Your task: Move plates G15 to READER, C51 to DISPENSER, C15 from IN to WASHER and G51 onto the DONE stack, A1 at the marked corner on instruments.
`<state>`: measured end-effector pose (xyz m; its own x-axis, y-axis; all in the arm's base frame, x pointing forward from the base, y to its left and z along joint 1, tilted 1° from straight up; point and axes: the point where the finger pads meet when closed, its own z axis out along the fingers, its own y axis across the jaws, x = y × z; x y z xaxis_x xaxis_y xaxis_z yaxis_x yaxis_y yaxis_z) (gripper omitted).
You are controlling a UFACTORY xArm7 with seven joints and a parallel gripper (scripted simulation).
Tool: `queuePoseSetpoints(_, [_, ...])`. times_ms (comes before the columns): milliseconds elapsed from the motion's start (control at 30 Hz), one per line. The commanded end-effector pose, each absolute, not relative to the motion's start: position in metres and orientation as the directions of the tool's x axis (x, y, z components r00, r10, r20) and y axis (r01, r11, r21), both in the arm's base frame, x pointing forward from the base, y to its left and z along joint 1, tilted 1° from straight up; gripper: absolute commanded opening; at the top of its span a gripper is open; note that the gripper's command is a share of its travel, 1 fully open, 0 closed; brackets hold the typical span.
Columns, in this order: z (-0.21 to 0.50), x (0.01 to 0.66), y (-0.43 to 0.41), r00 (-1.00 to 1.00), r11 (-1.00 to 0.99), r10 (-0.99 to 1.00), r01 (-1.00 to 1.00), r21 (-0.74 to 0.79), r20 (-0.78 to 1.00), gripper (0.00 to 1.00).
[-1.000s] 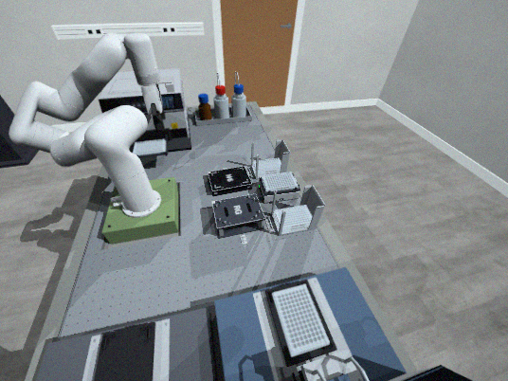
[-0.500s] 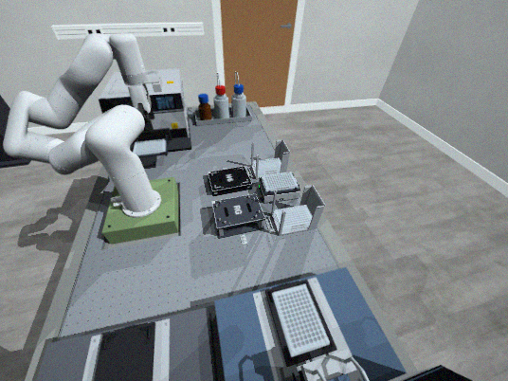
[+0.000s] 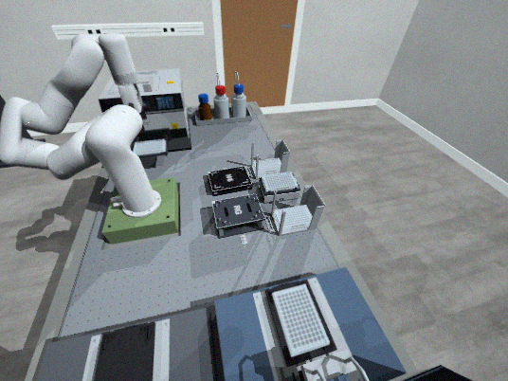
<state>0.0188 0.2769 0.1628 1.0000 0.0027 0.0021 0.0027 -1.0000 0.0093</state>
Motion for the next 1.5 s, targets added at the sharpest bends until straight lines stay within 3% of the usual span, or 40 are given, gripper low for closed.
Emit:
queuePoseSetpoints(0, [0.1634, 0.0186, 0.2774, 1.000, -1.000, 0.003, 0.003, 0.007, 0.004, 1.00])
queuePoseSetpoints(1467, [0.1553, 0.0186, 0.2773, 1.000, -1.000, 0.003, 0.003, 0.007, 0.004, 1.00])
